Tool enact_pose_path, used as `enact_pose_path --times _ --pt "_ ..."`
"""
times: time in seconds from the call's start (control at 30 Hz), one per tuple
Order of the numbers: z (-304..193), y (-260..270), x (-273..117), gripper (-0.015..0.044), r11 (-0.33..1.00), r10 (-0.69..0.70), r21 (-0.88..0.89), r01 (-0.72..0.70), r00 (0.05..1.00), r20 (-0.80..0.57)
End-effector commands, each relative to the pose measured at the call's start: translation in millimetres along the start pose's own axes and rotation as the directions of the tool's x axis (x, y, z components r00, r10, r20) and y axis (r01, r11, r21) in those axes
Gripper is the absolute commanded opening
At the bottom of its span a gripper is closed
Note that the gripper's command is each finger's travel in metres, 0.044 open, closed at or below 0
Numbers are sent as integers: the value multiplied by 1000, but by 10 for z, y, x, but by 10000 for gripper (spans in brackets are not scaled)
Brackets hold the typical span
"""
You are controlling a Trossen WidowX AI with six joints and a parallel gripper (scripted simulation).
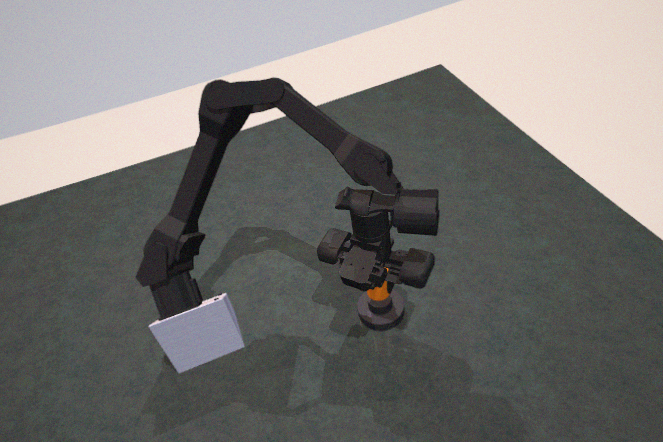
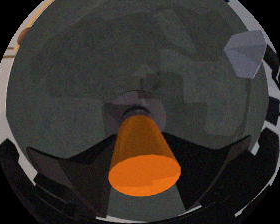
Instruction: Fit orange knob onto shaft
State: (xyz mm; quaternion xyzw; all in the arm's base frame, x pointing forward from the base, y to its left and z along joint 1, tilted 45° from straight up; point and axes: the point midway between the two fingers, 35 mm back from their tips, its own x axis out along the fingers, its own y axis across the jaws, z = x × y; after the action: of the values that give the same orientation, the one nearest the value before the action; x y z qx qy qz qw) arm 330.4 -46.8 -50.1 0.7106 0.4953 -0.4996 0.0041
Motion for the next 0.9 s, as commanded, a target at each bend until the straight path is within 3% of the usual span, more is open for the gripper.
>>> enact_pose_path --times 0.0,0.33,0.57,0.87 --pt "-6 0 6 0 1000 1 3 -1 1000 -2" --pt "-14 3 -45 0 1000 1 12 -1 1000 -2" --pt "1 7 -23 0 978 1 211 -1 1000 -2" --pt "-7 1 5 0 978 1 211 -1 1000 -2"
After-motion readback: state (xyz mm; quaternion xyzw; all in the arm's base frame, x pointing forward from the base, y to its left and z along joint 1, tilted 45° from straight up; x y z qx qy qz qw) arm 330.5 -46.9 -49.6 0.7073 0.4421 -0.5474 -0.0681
